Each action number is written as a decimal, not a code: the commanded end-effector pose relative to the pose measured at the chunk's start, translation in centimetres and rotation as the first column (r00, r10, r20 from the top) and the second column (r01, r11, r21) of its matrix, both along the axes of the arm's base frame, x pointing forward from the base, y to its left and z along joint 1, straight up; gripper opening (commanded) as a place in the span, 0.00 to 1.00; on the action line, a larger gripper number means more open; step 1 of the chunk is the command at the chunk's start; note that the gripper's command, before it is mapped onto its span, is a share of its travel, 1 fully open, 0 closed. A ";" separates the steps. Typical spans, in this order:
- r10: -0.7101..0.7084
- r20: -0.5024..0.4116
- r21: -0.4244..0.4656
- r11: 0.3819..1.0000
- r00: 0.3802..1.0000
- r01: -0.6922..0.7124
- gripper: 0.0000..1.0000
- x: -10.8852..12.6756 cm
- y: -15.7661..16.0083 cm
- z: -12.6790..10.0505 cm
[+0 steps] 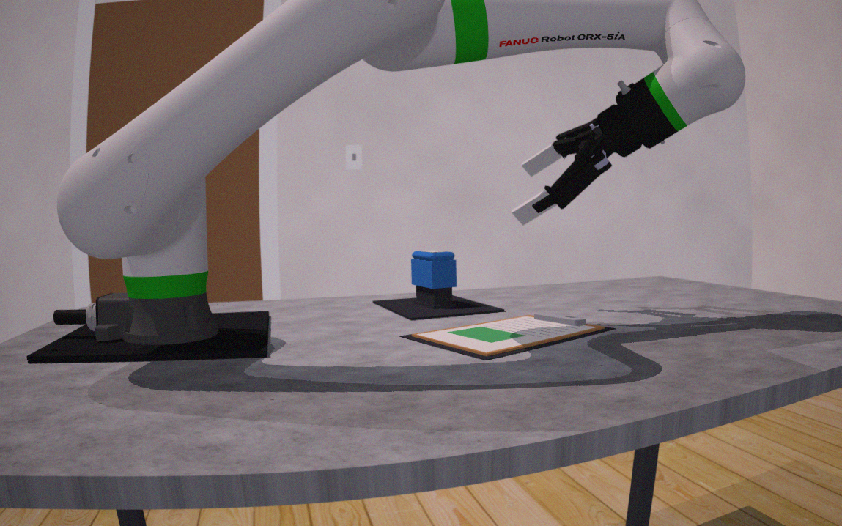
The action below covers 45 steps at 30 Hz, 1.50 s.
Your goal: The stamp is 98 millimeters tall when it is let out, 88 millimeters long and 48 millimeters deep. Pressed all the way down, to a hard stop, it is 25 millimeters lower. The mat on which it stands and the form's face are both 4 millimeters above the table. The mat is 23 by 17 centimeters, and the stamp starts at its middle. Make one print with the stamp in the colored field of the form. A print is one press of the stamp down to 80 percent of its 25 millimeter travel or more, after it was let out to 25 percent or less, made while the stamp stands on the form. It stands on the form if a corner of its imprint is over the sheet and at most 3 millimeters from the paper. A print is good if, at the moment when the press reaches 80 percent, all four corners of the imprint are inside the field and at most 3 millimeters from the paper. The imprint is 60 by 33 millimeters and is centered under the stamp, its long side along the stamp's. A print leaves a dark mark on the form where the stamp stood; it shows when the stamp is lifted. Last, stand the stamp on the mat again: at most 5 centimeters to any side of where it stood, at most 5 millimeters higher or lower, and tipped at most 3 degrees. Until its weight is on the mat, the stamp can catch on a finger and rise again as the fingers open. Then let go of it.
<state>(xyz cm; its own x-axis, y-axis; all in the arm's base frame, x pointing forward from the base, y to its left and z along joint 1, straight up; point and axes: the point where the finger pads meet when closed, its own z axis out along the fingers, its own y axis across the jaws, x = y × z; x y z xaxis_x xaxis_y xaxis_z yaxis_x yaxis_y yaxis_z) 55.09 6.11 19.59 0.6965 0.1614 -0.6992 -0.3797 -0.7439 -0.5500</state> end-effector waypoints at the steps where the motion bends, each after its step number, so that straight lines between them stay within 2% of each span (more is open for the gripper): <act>1: 0.000 0.000 0.000 1.000 1.000 0.000 1.00 0.0 0.0 0.0; 21: -0.008 0.001 -0.008 1.000 1.000 0.008 1.00 -0.1 0.2 0.0; 25: -0.053 0.010 -0.055 0.997 0.999 0.053 1.00 -0.5 1.0 -0.1; 31: -0.179 0.057 -0.200 0.962 0.982 0.187 1.00 -2.2 3.3 -0.6; 34: -0.179 0.057 -0.200 0.962 0.982 0.187 1.00 -2.2 3.3 -0.6; 36: -0.258 0.097 -0.289 0.917 0.961 0.275 1.00 -3.3 4.8 -1.0; 39: -0.303 0.124 -0.341 0.881 0.945 0.327 1.00 -3.9 5.9 -1.1; 40: -0.348 0.156 -0.391 0.838 0.925 0.381 1.00 -4.6 6.8 -1.4; 42: -0.348 0.156 -0.391 0.838 0.925 0.381 1.00 -4.6 6.8 -1.4; 43: -0.393 0.194 -0.442 0.783 0.899 0.437 1.00 -5.3 7.9 -1.6; 44: -0.393 0.194 -0.442 0.783 0.899 0.437 1.00 -5.3 7.9 -1.6; 45: -0.433 0.233 -0.490 0.721 0.871 0.490 1.00 -6.1 9.1 -1.8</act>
